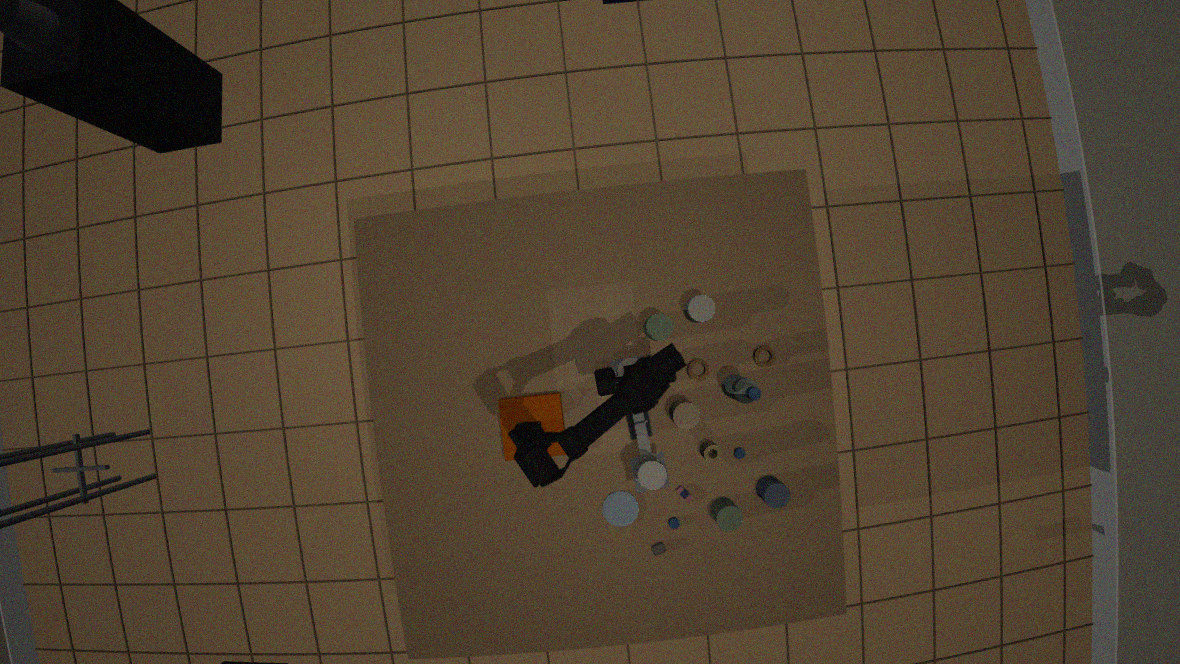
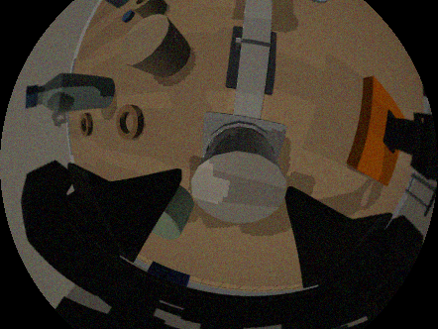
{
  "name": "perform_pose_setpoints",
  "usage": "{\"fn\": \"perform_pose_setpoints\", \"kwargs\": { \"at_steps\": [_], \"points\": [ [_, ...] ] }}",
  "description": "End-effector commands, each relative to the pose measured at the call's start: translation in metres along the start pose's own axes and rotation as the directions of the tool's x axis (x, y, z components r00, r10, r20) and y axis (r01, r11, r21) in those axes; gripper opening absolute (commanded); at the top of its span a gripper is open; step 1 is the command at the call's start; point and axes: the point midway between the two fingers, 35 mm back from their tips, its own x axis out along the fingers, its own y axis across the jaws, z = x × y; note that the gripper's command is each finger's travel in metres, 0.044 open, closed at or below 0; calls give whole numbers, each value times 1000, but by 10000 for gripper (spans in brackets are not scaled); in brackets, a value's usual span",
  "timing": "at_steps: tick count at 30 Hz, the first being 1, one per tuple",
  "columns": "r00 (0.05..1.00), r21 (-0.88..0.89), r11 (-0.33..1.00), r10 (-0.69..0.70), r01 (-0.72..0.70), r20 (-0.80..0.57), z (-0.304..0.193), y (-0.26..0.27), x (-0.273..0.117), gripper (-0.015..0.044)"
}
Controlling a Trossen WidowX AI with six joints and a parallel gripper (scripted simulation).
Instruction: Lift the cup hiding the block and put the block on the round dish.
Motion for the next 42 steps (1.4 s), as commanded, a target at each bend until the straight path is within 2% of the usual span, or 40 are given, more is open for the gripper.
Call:
{"fn": "perform_pose_setpoints", "kwargs": {
  "at_steps": [1,18,21,29,40,42],
  "points": [
    [1000,2,1000,-9,9,6,1,-1,9,440],
    [1000,2,1000,-11,11,8,2,-3,34,440],
    [1000,2,1000,-11,11,8,2,-3,34,361],
    [1000,2,1000,-11,11,8,2,-3,34,308],
    [1000,2,1000,-11,11,8,1,-1,25,19],
    [1000,2,1000,-11,11,8,1,-1,22,0]
  ]
}}
